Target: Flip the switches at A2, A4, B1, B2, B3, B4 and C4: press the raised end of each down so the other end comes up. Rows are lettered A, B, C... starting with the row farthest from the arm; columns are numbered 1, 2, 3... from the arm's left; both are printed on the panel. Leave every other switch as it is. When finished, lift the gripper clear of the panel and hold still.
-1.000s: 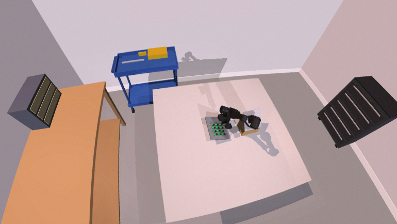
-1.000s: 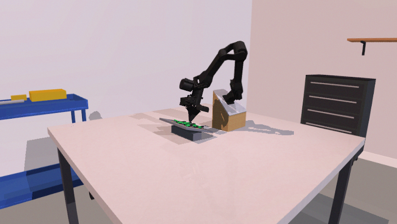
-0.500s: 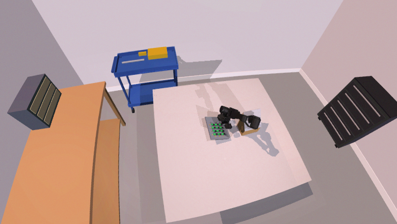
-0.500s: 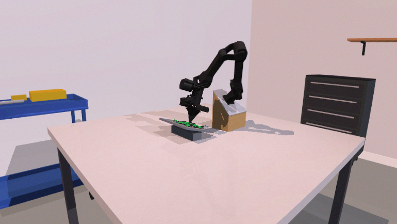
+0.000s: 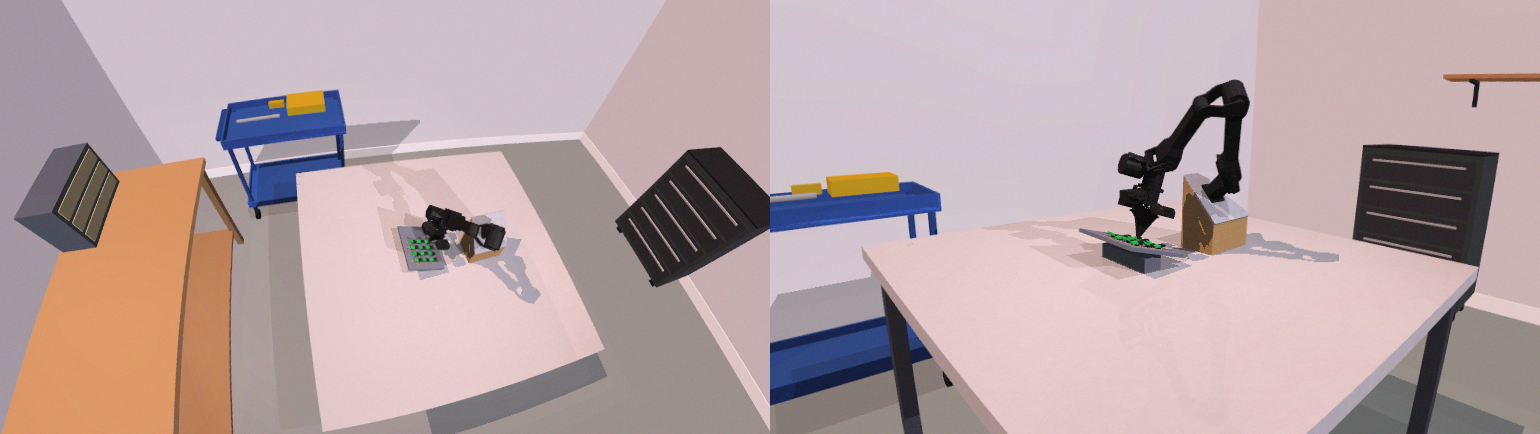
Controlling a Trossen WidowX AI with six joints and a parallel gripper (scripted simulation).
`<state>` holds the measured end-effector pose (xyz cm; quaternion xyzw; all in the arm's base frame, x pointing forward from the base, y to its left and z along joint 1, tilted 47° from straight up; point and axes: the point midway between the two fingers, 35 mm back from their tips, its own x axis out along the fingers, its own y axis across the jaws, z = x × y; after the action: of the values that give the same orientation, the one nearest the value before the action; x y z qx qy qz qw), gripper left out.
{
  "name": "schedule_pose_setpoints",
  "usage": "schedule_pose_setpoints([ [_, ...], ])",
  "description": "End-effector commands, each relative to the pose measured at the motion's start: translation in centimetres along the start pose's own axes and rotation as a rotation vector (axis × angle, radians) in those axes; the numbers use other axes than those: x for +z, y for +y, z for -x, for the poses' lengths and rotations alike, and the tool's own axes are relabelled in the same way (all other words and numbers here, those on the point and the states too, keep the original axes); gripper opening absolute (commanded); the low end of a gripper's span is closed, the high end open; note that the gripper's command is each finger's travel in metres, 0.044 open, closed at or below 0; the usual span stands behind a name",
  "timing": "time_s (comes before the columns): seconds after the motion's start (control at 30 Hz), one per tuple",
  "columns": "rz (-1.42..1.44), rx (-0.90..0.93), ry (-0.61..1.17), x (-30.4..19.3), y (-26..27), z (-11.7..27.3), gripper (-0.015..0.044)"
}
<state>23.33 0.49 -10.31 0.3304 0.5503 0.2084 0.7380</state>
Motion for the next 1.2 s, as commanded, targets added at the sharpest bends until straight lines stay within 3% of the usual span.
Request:
schedule_pose_setpoints([
  [0.0, -0.006, 0.005, 0.000, -0.1, 0.0, -0.1, 0.0000],
  [0.67, -0.006, 0.005, 0.000, -0.1, 0.1, -0.4, 0.0000],
  [0.93, -0.006, 0.001, 0.026, 0.2, -0.1, 6.0, 0.0000],
  [1.17, -0.006, 0.000, 0.027, 1.1, 0.6, 6.3, 0.0000],
])
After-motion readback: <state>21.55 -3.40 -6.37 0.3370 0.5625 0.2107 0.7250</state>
